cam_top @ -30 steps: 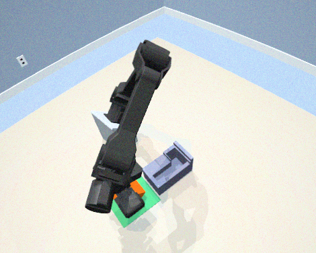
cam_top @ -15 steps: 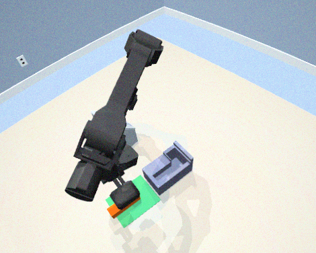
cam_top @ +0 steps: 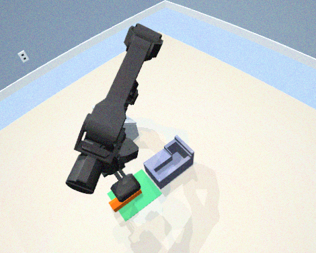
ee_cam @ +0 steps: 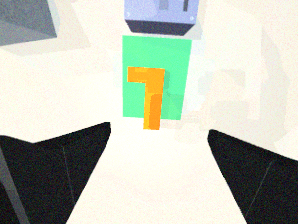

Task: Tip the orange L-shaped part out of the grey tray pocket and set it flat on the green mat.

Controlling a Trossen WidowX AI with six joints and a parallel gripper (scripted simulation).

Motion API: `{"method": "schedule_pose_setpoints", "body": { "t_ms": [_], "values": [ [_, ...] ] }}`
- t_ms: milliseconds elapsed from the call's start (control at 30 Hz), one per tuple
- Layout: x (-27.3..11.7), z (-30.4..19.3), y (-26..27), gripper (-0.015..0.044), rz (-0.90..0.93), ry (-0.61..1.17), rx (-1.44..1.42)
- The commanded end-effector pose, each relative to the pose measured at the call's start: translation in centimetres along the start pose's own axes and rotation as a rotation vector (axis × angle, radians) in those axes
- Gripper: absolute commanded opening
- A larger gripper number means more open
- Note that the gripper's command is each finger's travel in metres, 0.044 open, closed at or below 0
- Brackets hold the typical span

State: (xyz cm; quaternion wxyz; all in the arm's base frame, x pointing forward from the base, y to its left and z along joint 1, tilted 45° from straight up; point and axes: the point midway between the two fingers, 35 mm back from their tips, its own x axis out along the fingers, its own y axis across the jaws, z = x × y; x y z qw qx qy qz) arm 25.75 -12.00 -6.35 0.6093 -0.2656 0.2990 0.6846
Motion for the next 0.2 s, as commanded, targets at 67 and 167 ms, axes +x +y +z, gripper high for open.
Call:
{"method": "schedule_pose_setpoints", "body": {
  "t_ms": [67,167],
  "values": [
    [0.05,-0.02,0.03,0.04,0.0,-0.001,0.003],
    [0.05,-0.02,0.03,0.04,0.0,-0.001,0.003]
  ]
}}
